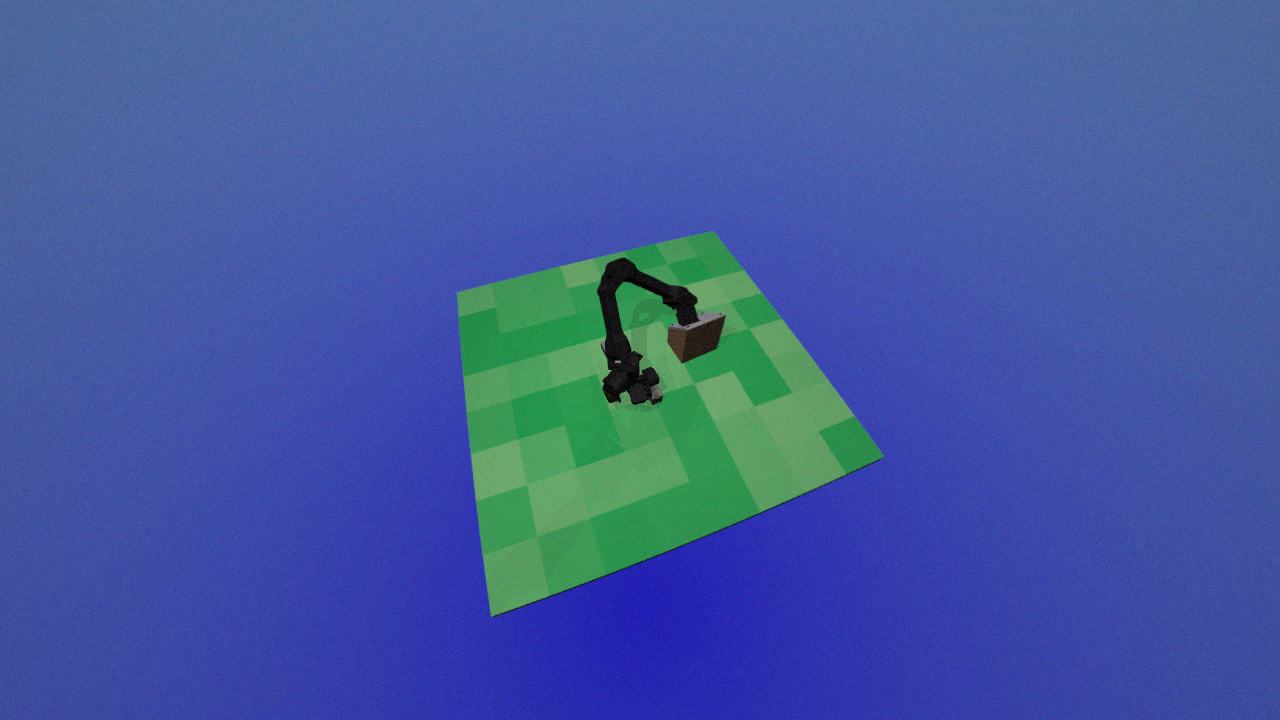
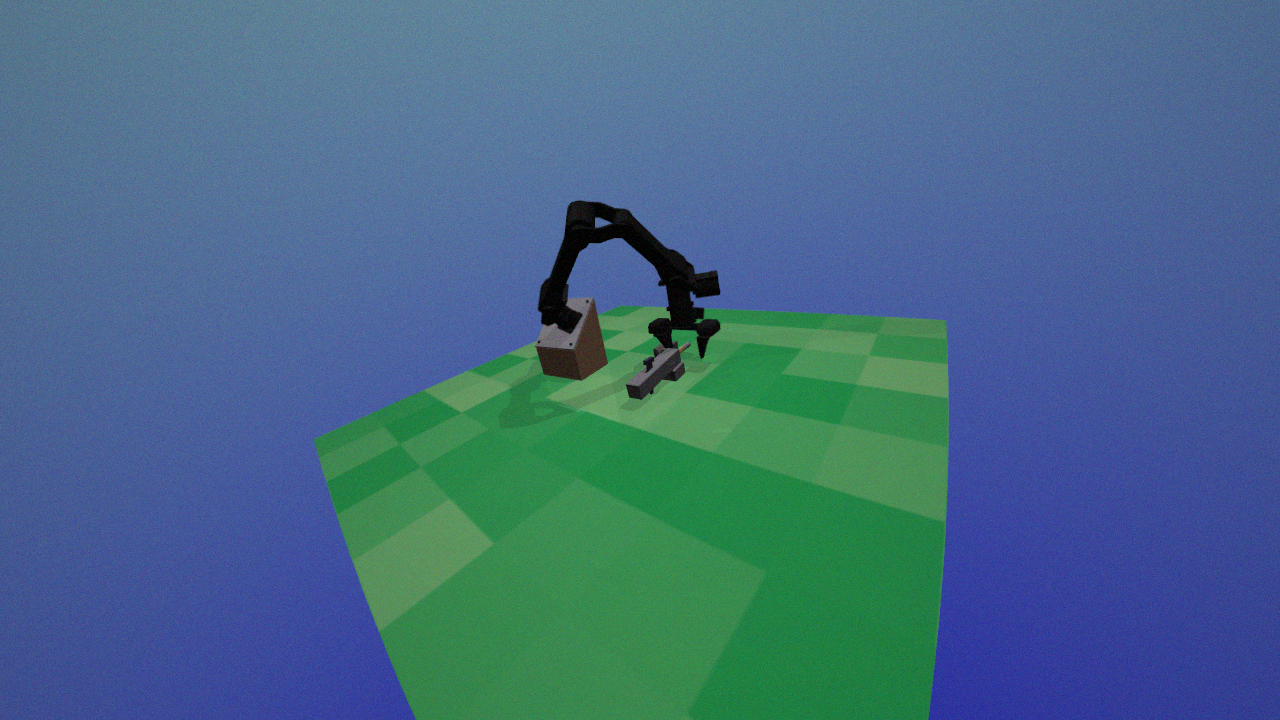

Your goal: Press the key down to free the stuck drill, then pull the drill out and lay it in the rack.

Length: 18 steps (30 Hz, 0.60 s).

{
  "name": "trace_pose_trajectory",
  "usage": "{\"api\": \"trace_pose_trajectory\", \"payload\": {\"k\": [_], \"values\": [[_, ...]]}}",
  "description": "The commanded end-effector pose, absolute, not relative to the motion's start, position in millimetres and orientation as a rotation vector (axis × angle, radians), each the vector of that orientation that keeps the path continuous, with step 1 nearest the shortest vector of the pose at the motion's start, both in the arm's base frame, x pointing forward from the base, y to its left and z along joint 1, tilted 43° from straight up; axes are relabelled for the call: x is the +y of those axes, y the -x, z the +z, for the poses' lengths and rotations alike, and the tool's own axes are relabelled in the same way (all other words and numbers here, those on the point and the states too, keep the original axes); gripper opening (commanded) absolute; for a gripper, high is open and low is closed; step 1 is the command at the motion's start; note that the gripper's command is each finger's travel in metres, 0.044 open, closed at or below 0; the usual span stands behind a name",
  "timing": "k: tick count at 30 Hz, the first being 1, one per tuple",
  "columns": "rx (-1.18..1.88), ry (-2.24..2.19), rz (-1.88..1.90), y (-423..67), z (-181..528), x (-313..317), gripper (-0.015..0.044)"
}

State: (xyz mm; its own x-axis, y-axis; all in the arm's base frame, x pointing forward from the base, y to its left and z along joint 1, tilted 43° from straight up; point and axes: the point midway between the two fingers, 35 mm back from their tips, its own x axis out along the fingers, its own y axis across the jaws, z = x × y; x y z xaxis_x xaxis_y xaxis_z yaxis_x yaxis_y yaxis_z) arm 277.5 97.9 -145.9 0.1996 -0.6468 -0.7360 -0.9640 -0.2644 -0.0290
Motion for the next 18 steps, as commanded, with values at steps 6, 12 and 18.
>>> {"api": "trace_pose_trajectory", "payload": {"k": [6, 12, 18], "values": [[1.498, 1.993, 0.845, -279.0, -143.9, 93.7, 0.044], [1.498, 1.993, 0.845, -279.6, -143.1, 91.9, 0.044], [1.498, 1.993, 0.845, -280.2, -142.2, 90.4, 0.044]]}}
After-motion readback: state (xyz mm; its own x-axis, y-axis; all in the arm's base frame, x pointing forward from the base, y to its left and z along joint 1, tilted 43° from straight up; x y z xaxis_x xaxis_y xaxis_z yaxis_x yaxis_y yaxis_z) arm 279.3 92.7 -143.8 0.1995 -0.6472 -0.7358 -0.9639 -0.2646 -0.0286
